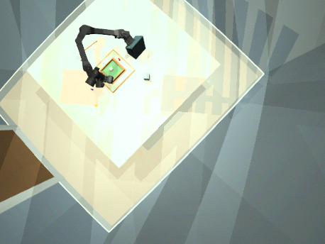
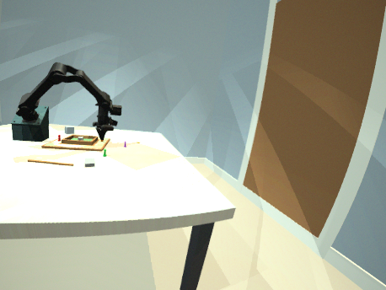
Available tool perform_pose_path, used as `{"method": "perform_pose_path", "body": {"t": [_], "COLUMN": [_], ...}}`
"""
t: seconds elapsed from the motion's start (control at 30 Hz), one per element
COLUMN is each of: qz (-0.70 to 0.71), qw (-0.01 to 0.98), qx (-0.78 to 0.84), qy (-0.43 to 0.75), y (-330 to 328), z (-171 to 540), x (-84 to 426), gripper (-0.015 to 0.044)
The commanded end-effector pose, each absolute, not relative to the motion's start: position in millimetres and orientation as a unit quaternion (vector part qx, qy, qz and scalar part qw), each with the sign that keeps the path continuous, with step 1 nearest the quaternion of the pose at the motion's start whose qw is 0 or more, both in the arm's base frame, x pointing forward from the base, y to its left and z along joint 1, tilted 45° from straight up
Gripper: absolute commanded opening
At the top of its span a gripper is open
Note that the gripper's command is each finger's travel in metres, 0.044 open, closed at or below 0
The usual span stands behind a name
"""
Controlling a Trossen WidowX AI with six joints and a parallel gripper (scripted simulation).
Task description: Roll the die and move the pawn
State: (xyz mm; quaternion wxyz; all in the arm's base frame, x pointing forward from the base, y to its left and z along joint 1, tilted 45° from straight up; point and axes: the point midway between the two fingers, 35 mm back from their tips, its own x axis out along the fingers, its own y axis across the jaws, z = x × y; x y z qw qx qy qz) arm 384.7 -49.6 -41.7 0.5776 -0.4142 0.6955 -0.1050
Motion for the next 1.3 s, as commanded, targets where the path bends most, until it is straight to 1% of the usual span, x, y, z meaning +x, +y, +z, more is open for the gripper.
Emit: {"method": "perform_pose_path", "body": {"t": [0.0,0.3,0.6,0.83,1.27], "qz": [-0.104,-0.1,-0.102,-0.102,-0.098], "qw": [0.576,0.578,0.577,0.577,0.578], "qx": [-0.417,-0.415,-0.416,-0.416,-0.414], "qy": [0.695,0.695,0.696,0.696,0.696], "y": [-49.1,-3.8,39.4,41.4,60.3], "z": [-40.9,0.5,47.1,45.6,-0.1], "x": [385.1,389.5,382.0,380.0,340.5], "gripper": [0.0,0.0,0.0,0.0,0.0]}}
